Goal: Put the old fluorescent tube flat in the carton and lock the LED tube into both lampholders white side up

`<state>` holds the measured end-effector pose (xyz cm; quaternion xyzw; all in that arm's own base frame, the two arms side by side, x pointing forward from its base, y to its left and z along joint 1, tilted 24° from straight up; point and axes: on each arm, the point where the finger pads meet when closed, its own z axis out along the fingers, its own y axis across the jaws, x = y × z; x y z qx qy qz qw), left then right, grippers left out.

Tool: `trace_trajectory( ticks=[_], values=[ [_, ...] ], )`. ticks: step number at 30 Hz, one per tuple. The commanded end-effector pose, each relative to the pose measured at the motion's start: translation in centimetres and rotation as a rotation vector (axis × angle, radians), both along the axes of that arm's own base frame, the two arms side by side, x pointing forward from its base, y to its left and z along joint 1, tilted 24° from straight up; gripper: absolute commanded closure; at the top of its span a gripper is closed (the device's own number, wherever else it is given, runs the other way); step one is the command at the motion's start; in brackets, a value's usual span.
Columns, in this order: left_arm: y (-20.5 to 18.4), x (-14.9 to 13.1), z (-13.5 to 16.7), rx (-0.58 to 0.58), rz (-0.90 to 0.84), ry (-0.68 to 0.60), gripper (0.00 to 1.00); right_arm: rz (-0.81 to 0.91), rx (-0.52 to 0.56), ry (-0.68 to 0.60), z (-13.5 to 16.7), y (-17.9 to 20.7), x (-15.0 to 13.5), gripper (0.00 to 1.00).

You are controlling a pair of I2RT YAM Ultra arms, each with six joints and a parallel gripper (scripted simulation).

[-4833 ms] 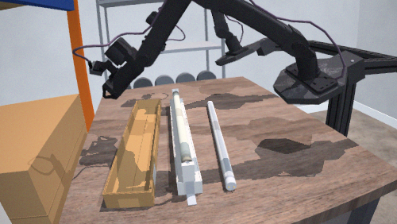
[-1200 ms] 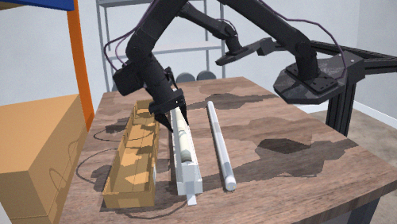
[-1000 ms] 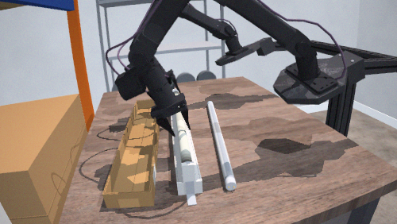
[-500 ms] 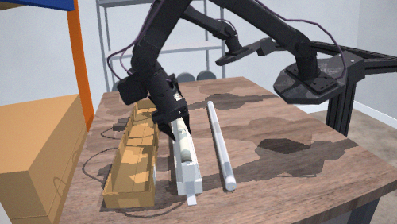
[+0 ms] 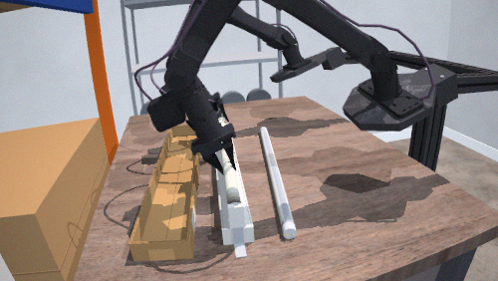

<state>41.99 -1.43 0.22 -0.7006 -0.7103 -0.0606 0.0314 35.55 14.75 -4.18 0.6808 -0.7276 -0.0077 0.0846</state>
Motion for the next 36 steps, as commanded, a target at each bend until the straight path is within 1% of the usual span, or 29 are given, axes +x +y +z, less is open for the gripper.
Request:
trace_trajectory(
  ticks=[1,2,3,23,24,25,27,29,36],
  values=[
    [-0.2,0.4,0.2,-0.008,-0.010,-0.015,0.89,0.031,0.039,-0.044,2.0,1.6,0.9,0.51],
    [-0.2,0.4,0.2,-0.008,-0.010,-0.015,0.89,0.031,0.039,-0.044,2.0,1.6,0.9,0.51],
    [-0.2,0.4,0.2,-0.008,-0.010,-0.015,0.89,0.031,0.039,-0.044,2.0,1.6,0.9,0.89],
    [-0.2,0.4,0.2,-0.008,-0.010,-0.015,0.89,0.031,0.040,-0.045,2.0,1.6,0.9,0.89],
    [-0.1,0.4,0.4,-0.004,-0.011,-0.023,0.89,0.020,0.033,-0.033,1.1,1.1,0.7,0.89],
    [-0.2,0.1,0.6,-0.005,-0.012,-0.028,0.89,0.031,0.049,-0.070,2.0,1.8,1.4,0.89],
    [-0.2,0.5,0.8,-0.001,-0.015,-0.043,0.89,0.022,0.025,-0.025,0.9,1.0,-0.3,0.89],
    [-0.3,0.4,0.8,0.002,-0.019,-0.047,0.89,0.014,0.021,-0.042,0.9,1.1,0.2,0.89],
    [-0.5,0.6,0.8,0.007,-0.030,-0.083,0.89,0.016,0.009,-0.079,0.8,0.8,0.2,0.89]
  ],
)
